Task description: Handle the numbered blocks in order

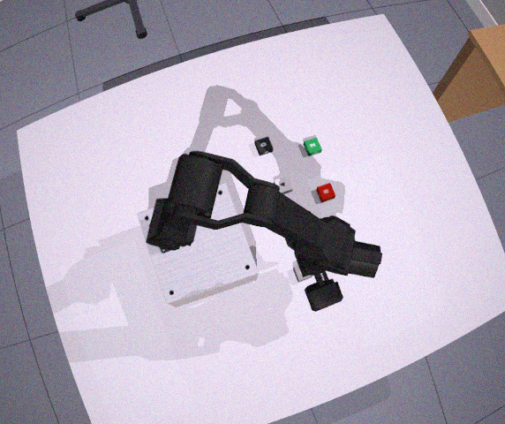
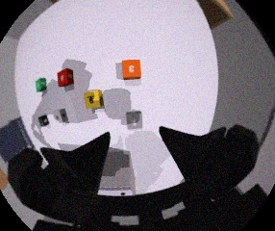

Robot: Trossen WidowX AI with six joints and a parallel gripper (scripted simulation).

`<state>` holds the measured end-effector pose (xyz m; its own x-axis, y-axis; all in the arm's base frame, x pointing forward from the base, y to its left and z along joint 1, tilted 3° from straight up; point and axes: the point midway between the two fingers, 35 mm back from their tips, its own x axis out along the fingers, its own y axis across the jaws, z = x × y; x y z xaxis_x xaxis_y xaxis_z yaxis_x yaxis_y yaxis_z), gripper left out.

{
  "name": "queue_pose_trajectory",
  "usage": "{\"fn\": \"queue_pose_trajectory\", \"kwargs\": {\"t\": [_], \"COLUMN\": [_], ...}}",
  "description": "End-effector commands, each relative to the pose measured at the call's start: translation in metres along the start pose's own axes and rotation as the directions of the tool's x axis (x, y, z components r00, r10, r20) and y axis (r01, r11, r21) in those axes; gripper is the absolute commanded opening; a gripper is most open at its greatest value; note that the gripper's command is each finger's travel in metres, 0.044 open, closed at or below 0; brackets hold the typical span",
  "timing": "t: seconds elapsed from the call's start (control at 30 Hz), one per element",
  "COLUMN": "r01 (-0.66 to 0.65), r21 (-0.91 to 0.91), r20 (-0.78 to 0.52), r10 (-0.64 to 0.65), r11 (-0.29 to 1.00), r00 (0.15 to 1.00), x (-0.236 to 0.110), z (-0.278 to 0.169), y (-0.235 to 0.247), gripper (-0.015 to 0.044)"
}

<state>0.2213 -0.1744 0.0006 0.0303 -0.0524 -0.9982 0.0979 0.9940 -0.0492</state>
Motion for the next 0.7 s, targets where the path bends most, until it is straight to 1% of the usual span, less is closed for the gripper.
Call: {"fn": "queue_pose_trajectory", "kwargs": {"t": [0.0, 0.07, 0.17, 0.2, 0.5, 0.57, 0.67], "r01": [0.009, 0.009, 0.009, 0.009, 0.009, 0.006, 0.001], "r21": [0.000, 0.000, 0.000, 0.000, 0.000, 0.000, 0.000], "r20": [0.022, 0.021, 0.021, 0.021, 0.022, 0.023, 0.024], "r10": [-0.009, -0.009, -0.009, -0.009, -0.009, -0.006, -0.001], "r11": [1.000, 1.000, 1.000, 1.000, 1.000, 1.000, 1.000], "r00": [1.000, 1.000, 1.000, 1.000, 1.000, 1.000, 1.000], "x": [-0.054, -0.067, -0.067, -0.067, -0.067, -0.069, -0.071], "z": [0.003, 0.001, 0.001, 0.001, 0.003, 0.018, 0.051], "y": [-0.001, 0.000, 0.000, 0.000, 0.001, 0.013, 0.045], "gripper": [0.0269, 0.0216, 0.0138, 0.0120, 0.0120, 0.0120, 0.0120]}}
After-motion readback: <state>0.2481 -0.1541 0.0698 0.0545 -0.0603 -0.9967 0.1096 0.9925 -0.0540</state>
